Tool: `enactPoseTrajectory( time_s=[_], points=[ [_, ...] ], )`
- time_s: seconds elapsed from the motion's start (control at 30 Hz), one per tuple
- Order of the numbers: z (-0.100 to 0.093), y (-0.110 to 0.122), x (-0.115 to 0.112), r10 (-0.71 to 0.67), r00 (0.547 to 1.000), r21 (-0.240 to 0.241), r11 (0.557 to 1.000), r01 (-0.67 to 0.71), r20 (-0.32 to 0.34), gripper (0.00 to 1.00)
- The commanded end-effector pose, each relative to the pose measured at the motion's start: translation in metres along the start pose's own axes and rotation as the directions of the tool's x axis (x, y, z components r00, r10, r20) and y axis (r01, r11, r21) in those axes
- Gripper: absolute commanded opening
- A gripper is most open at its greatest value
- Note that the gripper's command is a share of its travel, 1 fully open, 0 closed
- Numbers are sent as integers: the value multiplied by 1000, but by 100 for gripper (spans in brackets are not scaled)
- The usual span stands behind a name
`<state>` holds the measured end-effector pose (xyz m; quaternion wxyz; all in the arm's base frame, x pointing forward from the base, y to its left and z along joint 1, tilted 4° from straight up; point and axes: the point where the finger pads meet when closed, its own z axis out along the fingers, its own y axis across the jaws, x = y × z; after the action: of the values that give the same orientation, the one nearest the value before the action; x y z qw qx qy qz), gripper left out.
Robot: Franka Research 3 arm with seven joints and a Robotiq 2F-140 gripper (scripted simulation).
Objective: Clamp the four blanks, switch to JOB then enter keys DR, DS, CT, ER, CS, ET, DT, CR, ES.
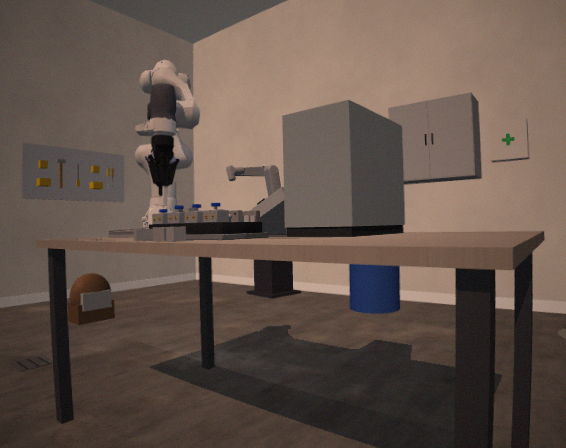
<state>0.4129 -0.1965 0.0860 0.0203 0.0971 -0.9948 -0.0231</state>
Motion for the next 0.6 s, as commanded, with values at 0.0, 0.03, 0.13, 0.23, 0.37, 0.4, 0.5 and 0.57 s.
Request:
enactPoseTrajectory(
  time_s=[0.0,0.03,0.13,0.23,0.37,0.4,0.5,0.57],
  points=[
    [-10,2,0,-3,1000,-4,1000,3,-3,0],
    [-10,2,0,-3,1000,-4,1000,3,-3,0],
    [-17,2,0,-3,1000,-4,1000,3,-3,0],
    [-30,2,0,-3,1000,-4,1000,3,-3,0],
    [-50,2,0,-3,1000,-4,1000,3,-3,0],
    [-56,2,0,-3,1000,-4,1000,3,-3,0],
    [-70,1,0,-3,1000,-4,1000,3,-3,0],
    [-79,1,0,-3,1000,-4,1000,3,-3,0]
  ],
)
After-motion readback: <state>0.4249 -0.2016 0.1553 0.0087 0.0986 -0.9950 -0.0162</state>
